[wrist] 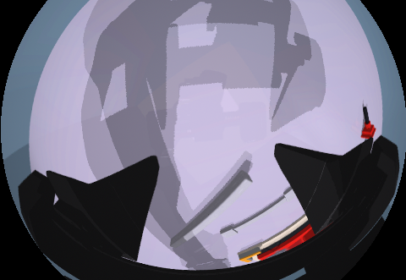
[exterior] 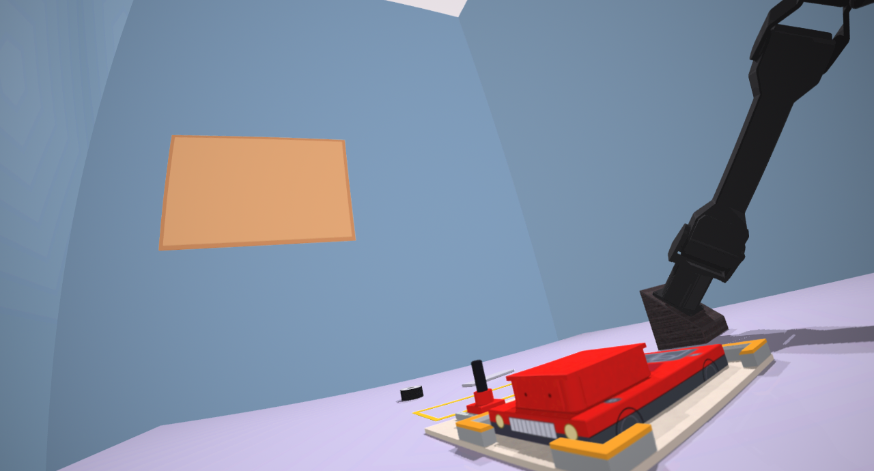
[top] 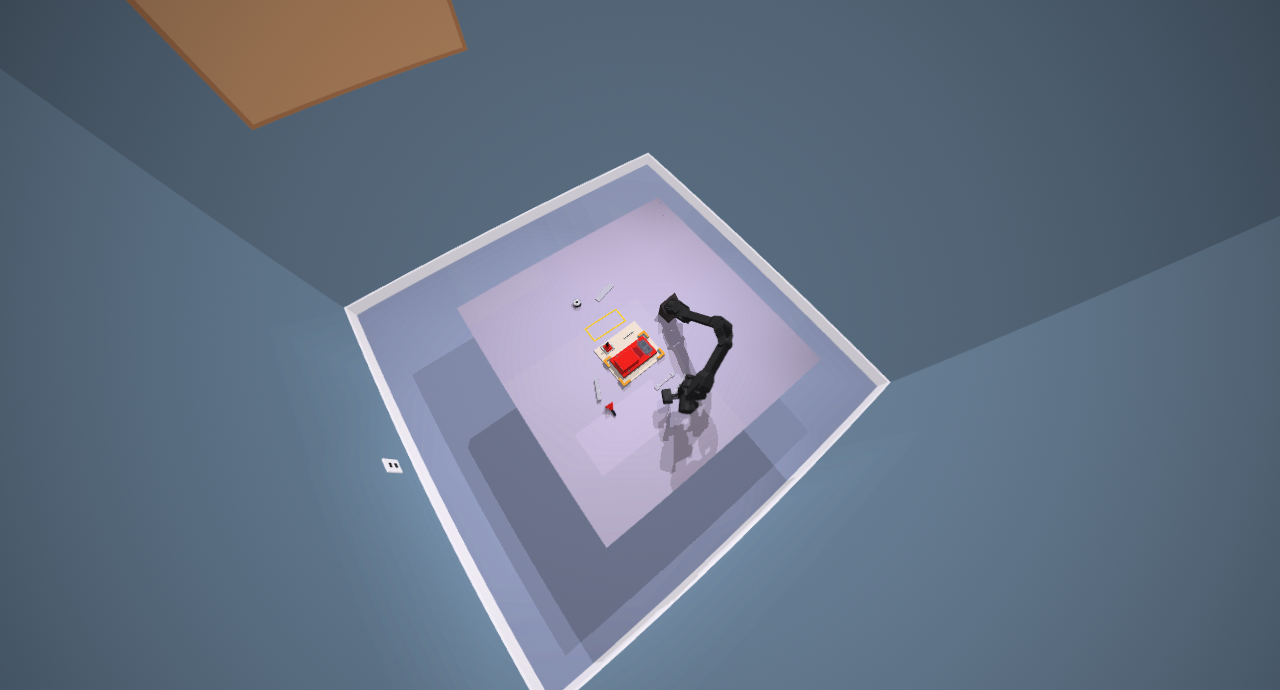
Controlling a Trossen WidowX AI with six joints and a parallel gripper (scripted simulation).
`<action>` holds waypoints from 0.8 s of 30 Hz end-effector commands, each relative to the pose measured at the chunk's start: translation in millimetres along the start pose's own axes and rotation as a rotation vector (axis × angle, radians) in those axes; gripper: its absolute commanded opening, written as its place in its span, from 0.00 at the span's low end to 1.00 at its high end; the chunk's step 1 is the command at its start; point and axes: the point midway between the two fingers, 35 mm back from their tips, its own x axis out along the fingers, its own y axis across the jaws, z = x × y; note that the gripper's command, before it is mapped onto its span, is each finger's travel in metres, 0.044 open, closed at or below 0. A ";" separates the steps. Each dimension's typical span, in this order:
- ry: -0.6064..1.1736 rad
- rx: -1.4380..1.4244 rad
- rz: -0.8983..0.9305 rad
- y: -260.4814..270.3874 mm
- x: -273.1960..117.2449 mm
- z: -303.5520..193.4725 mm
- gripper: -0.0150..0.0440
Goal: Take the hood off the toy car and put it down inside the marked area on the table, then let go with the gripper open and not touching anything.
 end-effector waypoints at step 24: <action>0.053 1.021 -0.034 -219.3 -92.8 -206.1 1.00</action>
